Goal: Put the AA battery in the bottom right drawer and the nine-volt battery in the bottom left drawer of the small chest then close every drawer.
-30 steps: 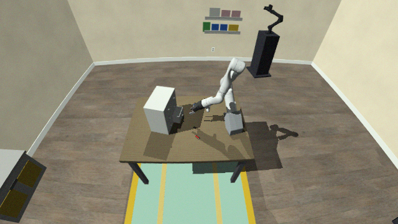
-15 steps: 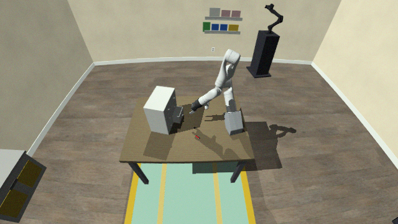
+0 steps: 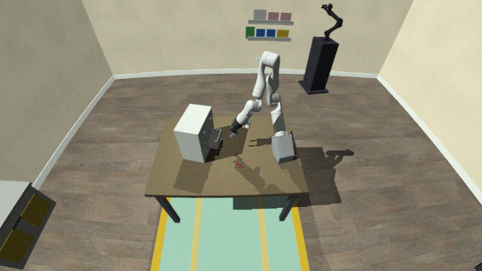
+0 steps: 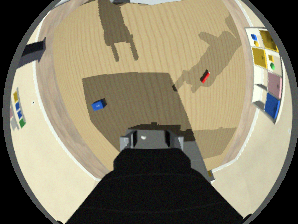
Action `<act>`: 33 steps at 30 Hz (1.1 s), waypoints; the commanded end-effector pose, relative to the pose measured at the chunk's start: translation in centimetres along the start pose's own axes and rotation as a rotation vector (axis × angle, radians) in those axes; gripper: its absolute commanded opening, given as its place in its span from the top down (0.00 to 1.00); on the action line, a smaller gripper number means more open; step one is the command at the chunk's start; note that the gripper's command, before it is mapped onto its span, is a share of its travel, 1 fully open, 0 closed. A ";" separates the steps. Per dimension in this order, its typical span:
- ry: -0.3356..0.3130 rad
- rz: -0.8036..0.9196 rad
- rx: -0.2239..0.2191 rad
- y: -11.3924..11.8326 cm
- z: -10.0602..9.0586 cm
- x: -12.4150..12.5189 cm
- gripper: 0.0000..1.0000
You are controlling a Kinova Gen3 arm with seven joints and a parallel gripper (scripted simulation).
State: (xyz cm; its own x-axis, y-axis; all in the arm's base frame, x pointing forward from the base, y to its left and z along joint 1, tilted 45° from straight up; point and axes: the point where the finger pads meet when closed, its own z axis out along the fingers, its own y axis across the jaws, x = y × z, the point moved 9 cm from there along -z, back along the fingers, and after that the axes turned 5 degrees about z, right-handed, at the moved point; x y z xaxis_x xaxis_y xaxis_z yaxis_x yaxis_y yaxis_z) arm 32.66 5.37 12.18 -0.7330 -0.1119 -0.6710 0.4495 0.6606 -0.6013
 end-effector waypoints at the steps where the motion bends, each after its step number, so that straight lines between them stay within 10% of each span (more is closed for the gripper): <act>1: 0.062 0.029 -0.003 0.3 0.0 -0.9 0.00; 33: 0.498 0.026 0.020 0.4 -0.3 -5.3 0.00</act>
State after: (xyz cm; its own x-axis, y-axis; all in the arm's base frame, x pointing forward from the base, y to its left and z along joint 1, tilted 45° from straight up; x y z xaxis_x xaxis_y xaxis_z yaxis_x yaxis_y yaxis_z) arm 36.27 6.75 15.49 -0.8778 0.2599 -0.4024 0.4678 0.6456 -0.6036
